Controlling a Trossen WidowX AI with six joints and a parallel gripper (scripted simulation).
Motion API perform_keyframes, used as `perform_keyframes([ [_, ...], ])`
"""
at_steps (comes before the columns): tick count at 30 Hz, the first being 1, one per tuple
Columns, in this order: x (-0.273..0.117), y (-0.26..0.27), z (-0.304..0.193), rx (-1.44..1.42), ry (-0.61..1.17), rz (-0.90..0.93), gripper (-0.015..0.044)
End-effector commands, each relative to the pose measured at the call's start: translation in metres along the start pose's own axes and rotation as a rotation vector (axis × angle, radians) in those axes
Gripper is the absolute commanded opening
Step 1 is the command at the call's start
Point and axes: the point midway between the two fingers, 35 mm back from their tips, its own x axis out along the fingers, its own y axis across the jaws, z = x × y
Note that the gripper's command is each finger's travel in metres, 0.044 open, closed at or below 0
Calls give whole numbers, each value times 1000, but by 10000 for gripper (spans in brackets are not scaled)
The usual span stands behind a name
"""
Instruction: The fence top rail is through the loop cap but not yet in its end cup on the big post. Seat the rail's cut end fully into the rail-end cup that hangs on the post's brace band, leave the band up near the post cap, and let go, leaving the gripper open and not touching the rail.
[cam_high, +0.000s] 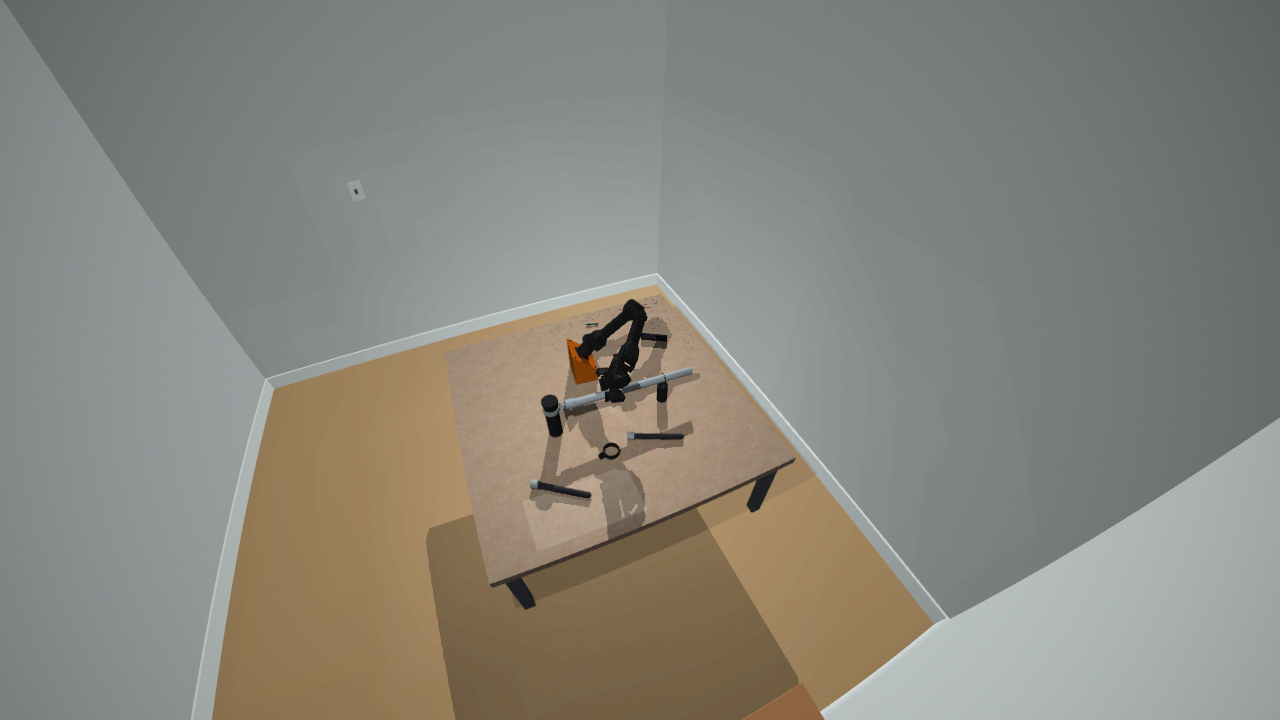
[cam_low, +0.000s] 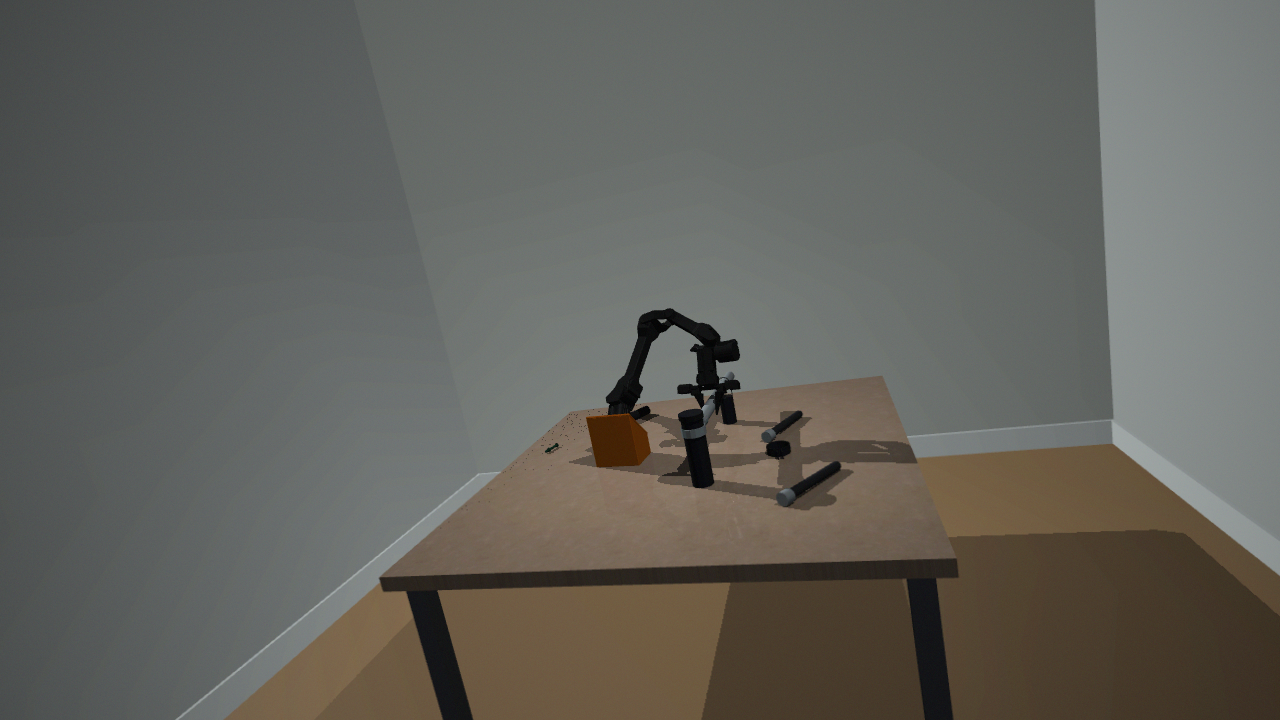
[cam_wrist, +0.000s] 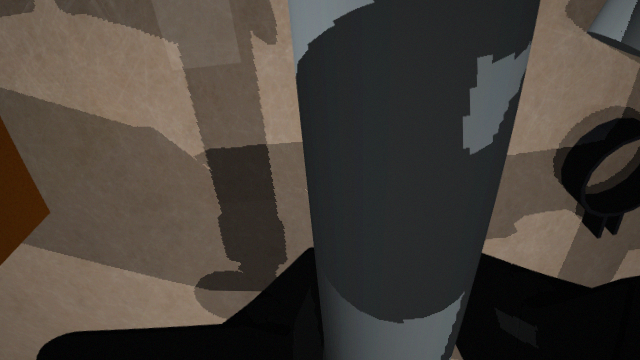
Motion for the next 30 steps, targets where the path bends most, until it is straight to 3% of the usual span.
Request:
perform_keyframes([
  [1,-1,0,-5,0,12,-3,0],
  [30,0,0,0,0,0,0,0],
])
